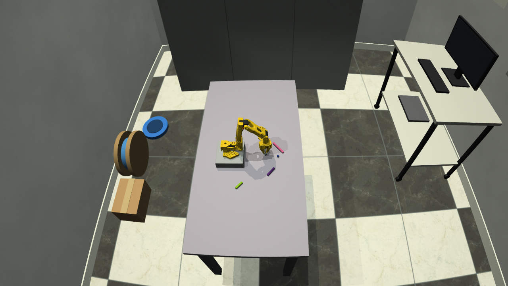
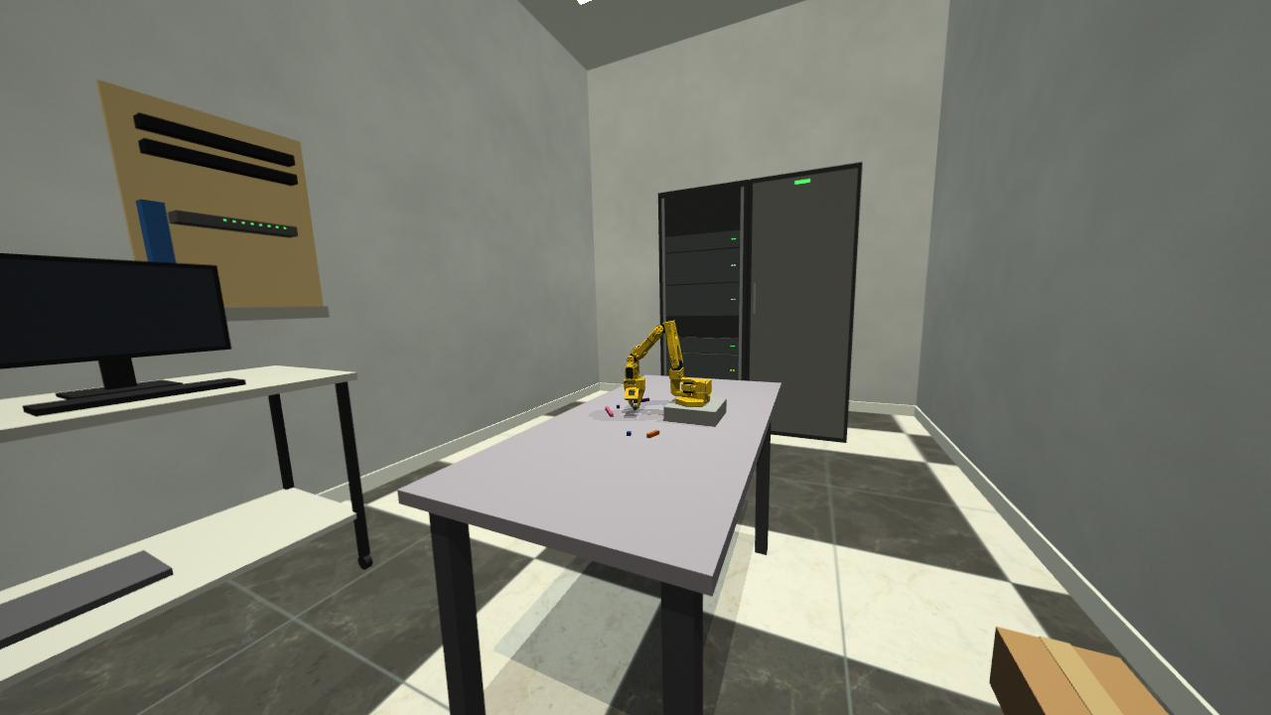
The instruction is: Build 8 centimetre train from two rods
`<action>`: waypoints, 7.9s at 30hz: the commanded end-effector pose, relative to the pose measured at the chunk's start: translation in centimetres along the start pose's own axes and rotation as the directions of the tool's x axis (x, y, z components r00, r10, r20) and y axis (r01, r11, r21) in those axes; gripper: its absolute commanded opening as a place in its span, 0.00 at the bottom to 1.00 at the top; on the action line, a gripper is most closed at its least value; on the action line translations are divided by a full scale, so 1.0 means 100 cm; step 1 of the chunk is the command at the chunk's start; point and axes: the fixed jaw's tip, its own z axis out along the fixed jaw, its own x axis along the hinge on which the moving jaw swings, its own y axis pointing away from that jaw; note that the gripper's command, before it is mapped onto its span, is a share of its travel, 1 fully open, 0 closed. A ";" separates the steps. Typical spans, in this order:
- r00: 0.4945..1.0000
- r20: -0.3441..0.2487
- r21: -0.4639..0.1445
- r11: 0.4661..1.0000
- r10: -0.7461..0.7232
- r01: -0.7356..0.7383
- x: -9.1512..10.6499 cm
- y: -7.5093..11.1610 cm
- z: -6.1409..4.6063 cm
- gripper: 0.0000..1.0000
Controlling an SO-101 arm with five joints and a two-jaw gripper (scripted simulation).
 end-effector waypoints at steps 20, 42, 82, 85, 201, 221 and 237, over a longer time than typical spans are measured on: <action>1.000 0.005 -0.015 1.000 -0.003 0.003 -0.003 0.002 0.002 0.00; 1.000 0.005 -0.015 1.000 -0.003 0.003 -0.003 0.002 0.002 0.00; 1.000 0.003 -0.010 1.000 -0.002 0.002 -0.003 0.000 0.003 0.00; 1.000 0.003 -0.010 1.000 -0.002 0.002 -0.003 0.000 0.004 0.00; 1.000 0.002 -0.002 1.000 -0.002 0.002 -0.002 0.007 0.006 0.17; 1.000 0.002 -0.002 1.000 -0.002 0.002 -0.002 0.007 0.000 0.17; 1.000 0.002 -0.002 1.000 -0.002 0.002 -0.002 0.007 -0.014 0.17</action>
